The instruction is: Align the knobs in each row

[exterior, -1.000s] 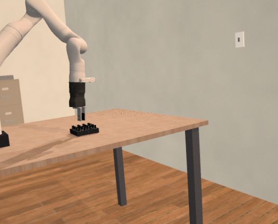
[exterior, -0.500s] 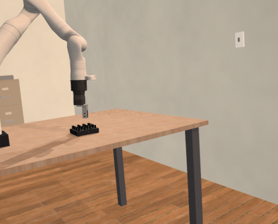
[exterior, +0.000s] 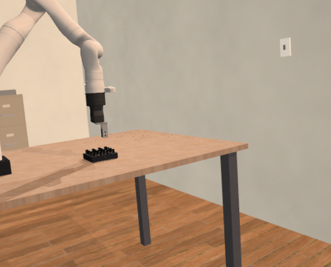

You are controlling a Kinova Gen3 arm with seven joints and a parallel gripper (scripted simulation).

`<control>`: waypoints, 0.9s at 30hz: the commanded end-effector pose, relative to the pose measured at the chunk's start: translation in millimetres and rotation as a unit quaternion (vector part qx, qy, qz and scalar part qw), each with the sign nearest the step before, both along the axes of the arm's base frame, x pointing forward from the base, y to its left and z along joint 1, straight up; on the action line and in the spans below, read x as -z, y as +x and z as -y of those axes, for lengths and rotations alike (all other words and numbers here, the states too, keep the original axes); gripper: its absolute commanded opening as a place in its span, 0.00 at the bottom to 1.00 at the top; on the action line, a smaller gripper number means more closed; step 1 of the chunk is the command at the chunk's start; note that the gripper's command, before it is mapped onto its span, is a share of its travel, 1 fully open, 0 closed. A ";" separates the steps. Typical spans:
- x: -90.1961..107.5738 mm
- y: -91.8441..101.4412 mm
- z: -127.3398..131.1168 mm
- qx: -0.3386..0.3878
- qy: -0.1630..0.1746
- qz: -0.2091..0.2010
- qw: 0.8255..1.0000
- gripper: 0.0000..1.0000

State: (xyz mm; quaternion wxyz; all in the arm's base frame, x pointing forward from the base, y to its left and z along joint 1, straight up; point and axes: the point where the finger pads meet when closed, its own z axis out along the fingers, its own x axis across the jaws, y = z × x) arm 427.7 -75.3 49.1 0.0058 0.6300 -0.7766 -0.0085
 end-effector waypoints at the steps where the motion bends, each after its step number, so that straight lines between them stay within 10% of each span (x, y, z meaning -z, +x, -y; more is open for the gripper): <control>1: -3.2 3.1 0.0 -0.015 0.001 0.005 1.000 0.46; 27: -6.8 8.2 -2.1 -0.073 -0.001 0.012 0.997 0.46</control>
